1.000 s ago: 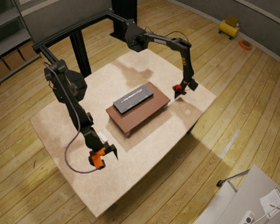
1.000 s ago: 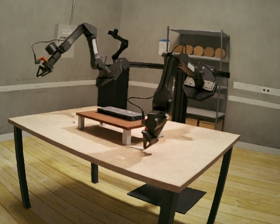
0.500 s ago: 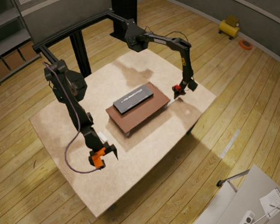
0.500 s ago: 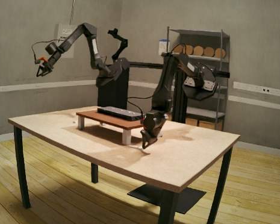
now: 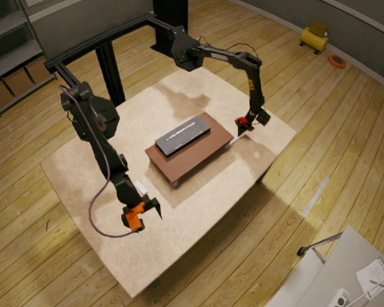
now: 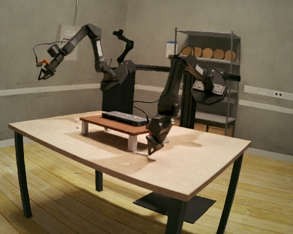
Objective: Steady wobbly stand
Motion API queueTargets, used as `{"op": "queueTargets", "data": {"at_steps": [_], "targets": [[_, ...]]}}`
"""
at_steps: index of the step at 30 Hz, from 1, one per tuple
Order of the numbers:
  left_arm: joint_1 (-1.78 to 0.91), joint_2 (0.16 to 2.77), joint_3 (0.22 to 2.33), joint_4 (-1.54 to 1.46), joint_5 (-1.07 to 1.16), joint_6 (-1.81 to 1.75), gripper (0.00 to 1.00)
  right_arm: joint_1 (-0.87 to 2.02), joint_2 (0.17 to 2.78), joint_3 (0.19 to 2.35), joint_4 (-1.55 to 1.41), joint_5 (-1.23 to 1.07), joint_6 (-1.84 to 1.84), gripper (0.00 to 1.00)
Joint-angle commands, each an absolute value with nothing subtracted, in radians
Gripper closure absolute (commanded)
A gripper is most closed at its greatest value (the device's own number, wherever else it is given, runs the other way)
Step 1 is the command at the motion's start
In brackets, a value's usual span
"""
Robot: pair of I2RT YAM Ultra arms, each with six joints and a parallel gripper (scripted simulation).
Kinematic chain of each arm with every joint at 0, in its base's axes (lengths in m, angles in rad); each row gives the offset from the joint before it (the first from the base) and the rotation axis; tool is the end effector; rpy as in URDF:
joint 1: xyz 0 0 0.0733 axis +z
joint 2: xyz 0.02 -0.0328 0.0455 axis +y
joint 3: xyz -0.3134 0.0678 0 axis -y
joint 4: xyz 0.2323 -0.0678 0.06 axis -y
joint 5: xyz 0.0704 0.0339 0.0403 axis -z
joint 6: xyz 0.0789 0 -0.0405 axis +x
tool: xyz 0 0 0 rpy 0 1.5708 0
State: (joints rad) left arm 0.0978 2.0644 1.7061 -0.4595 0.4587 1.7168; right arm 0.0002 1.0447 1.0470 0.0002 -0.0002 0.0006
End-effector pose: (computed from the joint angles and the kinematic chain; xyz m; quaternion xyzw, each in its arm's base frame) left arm 0.5043 0.0155 0.2664 0.7133 0.5642 0.1519 0.3871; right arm 0.2441 0.0012 0.4505 0.0001 0.7062 0.0004 0.7080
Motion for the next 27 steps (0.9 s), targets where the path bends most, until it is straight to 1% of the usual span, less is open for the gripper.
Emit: {"op": "queueTargets", "data": {"at_steps": [1, 5, 7, 8, 27], "targets": [[0.080, 2.054, 1.702, -0.462, 0.447, 1.706, 1.00, 0.002, 1.016, 1.051, 0.016, -0.004, -0.010, 0.00], [0.080, 2.057, 1.702, -0.472, 0.469, 1.707, 1.00, 0.002, 1.016, 1.051, 0.016, -0.004, -0.010, 0.00], [0.076, 2.046, 1.677, -0.446, 0.444, 1.703, 1.00, 0.002, 1.016, 1.051, 0.016, -0.004, -0.010, 0.00], [0.075, 2.044, 1.698, -0.452, 0.446, 1.701, 1.00, 0.002, 1.016, 1.051, 0.016, -0.004, -0.010, 0.00], [0.056, 2.051, 1.680, -0.432, 0.430, 1.687, 1.00, 0.002, 1.016, 1.051, 0.016, -0.004, -0.010, 0.00]]}}
